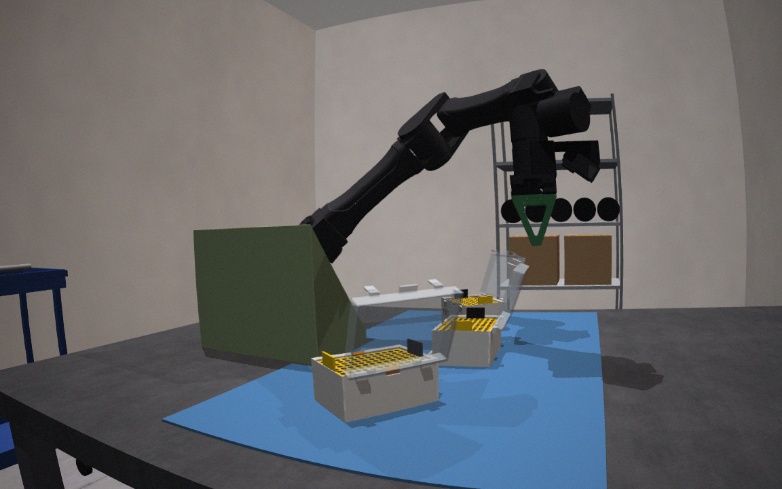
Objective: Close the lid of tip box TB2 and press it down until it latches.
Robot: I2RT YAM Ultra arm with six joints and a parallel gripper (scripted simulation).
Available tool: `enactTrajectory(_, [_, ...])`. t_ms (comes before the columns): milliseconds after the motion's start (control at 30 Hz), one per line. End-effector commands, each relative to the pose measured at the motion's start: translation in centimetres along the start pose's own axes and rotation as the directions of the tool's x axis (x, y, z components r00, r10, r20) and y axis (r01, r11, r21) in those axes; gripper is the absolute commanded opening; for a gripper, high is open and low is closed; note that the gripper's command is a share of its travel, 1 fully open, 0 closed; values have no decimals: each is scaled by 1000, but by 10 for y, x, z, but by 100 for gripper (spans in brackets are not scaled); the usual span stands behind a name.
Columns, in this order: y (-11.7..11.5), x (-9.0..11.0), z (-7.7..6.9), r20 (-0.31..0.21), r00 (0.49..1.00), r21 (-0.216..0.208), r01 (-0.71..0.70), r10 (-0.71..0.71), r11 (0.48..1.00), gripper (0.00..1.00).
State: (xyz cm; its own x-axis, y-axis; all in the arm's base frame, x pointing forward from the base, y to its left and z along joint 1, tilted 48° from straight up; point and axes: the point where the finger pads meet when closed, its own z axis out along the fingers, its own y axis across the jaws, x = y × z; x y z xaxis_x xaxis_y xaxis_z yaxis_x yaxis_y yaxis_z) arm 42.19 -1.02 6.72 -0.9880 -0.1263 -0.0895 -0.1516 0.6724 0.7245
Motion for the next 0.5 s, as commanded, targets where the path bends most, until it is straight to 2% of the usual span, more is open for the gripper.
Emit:
enactTrajectory(0, [-4,-16,-1,-23,999,-26,-43,43,999,0])
enactTrajectory(333, [-4,-16,-1,-23,999,-26,-43,43,999,0])
enactTrajectory(467, [-4,-16,5,-23,999,-26,-43,43,999,0])
